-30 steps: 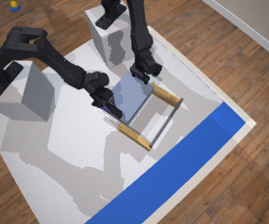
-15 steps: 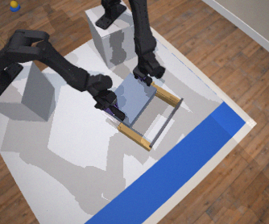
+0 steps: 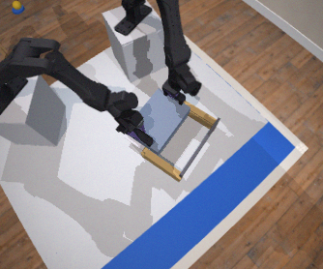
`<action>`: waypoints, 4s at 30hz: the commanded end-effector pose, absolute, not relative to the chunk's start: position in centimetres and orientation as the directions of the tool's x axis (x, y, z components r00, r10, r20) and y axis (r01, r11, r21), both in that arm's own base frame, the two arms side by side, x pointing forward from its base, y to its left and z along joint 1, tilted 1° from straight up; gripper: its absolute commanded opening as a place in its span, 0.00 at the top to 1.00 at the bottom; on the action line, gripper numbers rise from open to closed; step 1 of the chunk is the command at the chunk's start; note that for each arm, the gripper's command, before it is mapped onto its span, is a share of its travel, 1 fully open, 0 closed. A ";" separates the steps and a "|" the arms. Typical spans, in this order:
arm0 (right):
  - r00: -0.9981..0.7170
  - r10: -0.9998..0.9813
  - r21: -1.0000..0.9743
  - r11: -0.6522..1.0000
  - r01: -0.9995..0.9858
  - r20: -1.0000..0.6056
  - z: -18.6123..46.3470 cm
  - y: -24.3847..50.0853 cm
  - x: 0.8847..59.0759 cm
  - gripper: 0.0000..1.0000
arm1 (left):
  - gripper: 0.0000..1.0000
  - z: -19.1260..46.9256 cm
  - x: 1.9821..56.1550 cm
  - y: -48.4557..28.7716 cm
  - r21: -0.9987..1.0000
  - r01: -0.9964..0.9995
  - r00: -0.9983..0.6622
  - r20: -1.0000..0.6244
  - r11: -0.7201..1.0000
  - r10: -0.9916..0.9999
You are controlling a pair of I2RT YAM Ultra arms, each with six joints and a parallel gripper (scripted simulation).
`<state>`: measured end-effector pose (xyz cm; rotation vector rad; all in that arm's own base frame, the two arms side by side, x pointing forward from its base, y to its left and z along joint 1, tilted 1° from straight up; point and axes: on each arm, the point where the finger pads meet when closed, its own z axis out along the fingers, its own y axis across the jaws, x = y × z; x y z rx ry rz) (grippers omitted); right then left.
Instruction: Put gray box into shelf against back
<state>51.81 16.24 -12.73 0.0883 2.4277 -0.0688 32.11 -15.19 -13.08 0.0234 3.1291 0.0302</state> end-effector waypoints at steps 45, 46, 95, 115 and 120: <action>-0.688 0.064 -0.014 0.994 0.107 -0.723 -9.5 15.4 60.2 0.85 | 0.85 -10.2 41.4 -16.2 -0.027 -0.013 -0.993 -0.115 1.000 -0.016; -0.680 0.065 -0.010 0.994 0.106 -0.731 -9.0 15.5 60.5 0.85 | 0.85 -11.2 41.3 -16.2 -0.023 -0.005 -0.995 -0.103 1.000 -0.007; -0.688 0.060 -0.013 0.995 0.100 -0.723 -8.3 15.0 66.5 0.85 | 0.85 -9.6 47.7 -16.2 -0.028 -0.013 -0.994 -0.112 1.000 -0.016; -0.617 0.079 0.024 0.995 0.096 -0.783 -4.1 15.6 68.8 0.85 | 0.85 -7.1 50.6 -17.5 -0.060 0.002 -0.979 -0.205 0.998 -0.010; -0.620 0.081 0.024 0.995 0.101 -0.780 -4.5 15.3 68.9 0.85 | 0.85 -7.1 50.5 -17.7 -0.060 0.006 -0.979 -0.205 0.998 -0.007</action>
